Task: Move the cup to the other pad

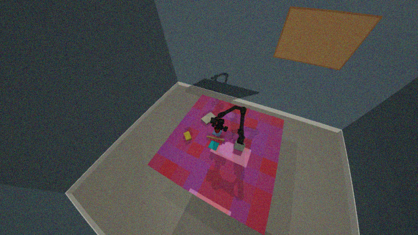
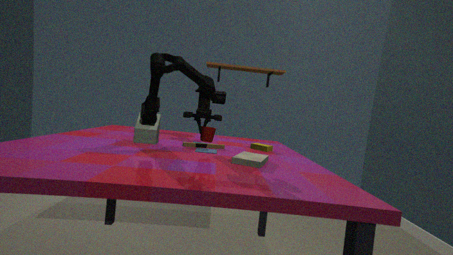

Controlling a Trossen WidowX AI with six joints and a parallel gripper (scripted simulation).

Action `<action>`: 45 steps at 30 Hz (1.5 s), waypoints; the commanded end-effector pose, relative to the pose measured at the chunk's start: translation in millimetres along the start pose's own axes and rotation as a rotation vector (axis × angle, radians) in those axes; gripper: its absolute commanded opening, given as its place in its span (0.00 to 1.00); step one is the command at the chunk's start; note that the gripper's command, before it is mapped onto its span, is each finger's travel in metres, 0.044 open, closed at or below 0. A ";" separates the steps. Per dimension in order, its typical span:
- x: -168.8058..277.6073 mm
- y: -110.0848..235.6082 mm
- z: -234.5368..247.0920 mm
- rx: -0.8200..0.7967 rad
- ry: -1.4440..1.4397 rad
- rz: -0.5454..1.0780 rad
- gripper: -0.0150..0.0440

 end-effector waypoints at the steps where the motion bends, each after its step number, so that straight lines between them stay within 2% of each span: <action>1: 0.0 0.0 0.0 0.000 0.000 0.000 0.25; 18: 2.6 0.1 -0.6 0.000 -0.001 0.001 0.25; 45: 71.0 4.1 -18.0 0.003 -0.006 0.006 0.25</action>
Point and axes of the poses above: the point midway between the two fingers, 35 mm back from their tips, its own y axis back along the fingers, its own z axis across the jaws, x = y × z, the point moved 10 cm from there along y, back along the fingers, and after that the axes turned 5 degrees about -y, right-handed, at the moved point
